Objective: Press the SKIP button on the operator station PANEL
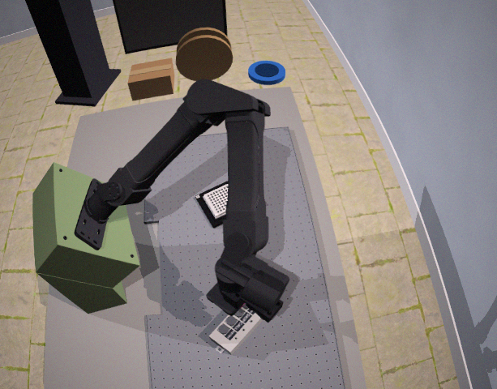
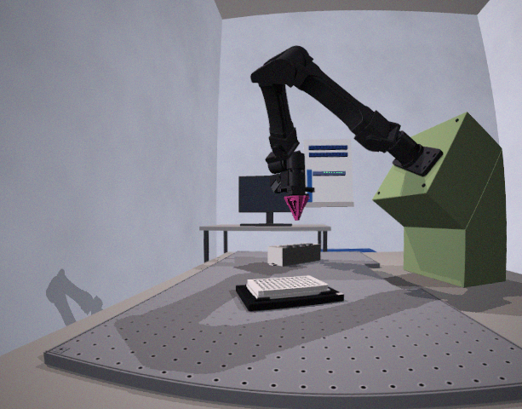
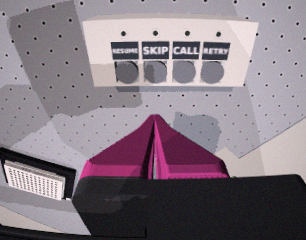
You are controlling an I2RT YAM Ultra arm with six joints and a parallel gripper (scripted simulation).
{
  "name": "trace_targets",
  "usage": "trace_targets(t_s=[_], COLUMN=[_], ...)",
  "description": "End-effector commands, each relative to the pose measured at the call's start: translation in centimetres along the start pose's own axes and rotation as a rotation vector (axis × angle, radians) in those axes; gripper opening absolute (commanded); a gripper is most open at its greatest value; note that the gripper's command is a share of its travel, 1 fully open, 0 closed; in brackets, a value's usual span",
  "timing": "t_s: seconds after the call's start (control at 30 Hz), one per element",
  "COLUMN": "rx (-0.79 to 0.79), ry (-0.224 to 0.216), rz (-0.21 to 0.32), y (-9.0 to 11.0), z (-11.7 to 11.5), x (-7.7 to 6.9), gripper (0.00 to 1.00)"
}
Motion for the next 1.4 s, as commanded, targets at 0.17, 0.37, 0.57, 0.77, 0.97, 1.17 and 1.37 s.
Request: trace_targets(t_s=[0.17,0.37,0.57,0.77,0.97,1.17,1.37], rx=[-0.017,-0.017,-0.017,-0.016,-0.019,0.013,0.022], ry=[-0.003,-0.003,-0.003,-0.002,-0.002,0.008,0.012], rz=[-0.043,-0.043,-0.043,-0.051,-0.031,-0.002,-0.013], y=[-1.5,-1.5,-1.5,-1.8,-1.4,0.0,-0.3], z=[0.5,0.5,0.5,0.3,0.4,-0.6,-0.9], x=[-1.2,-1.2,-1.2,-0.9,0.6,1.9,2.1], gripper=[0.0,0.0,0.0,0.0,0.0,0.0,0.0])
Point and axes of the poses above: the point where the finger pads meet when closed, its own x axis out along the fingers, its own z axis across the jaws, y = z × x, the point moved 2 cm from there along -x, back along the fingers, and after that the axes turned 10 degrees about x, right-handed, at the moved point
